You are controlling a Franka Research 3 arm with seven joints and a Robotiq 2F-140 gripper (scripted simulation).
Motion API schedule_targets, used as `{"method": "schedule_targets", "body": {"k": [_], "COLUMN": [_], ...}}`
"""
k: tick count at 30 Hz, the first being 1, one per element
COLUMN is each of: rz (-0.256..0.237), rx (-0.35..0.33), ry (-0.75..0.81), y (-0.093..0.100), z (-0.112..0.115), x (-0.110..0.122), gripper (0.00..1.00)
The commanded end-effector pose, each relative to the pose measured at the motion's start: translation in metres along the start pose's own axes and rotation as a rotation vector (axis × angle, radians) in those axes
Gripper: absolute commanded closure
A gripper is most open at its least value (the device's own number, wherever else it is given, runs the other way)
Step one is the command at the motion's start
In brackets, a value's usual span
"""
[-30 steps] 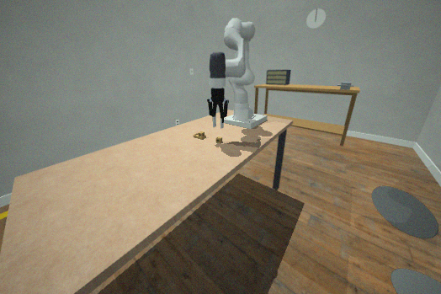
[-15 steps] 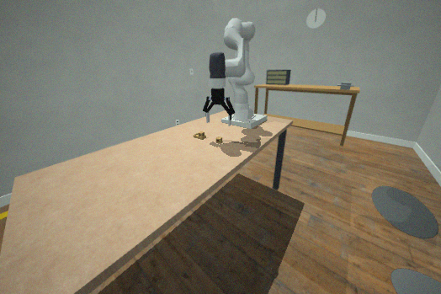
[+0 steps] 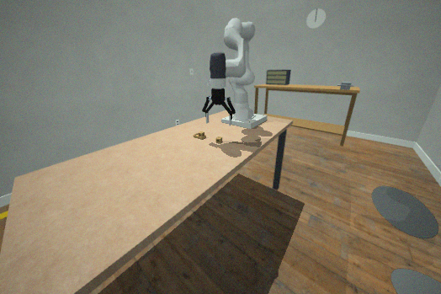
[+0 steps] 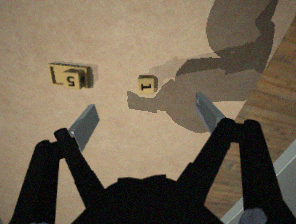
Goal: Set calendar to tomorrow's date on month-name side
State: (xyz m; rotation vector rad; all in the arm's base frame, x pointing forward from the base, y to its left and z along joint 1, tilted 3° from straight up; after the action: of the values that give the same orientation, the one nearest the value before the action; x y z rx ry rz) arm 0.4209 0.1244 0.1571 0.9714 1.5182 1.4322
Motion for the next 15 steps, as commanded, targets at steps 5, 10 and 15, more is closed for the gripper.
{"method": "schedule_targets", "body": {"k": [5, 10, 15], "rz": [0.009, 0.009, 0.009], "rx": [-0.004, -0.004, -0.005], "ry": [0.22, 0.317, 0.397], "y": [-0.0008, -0.0013, -0.0017], "z": [0.0002, 0.0002, 0.0002], "x": [-0.0009, -0.0009, -0.0008], "gripper": [0.0, 0.0, 0.0]}}
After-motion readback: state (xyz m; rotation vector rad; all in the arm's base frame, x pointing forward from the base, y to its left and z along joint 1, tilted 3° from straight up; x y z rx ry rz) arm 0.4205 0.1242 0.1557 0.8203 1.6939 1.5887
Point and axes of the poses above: the point where the finger pads meet when closed, its own y axis back along the fingers, its own x axis across the jaws, z = x × y, the point moved 7 cm from there along y, back along the fingers
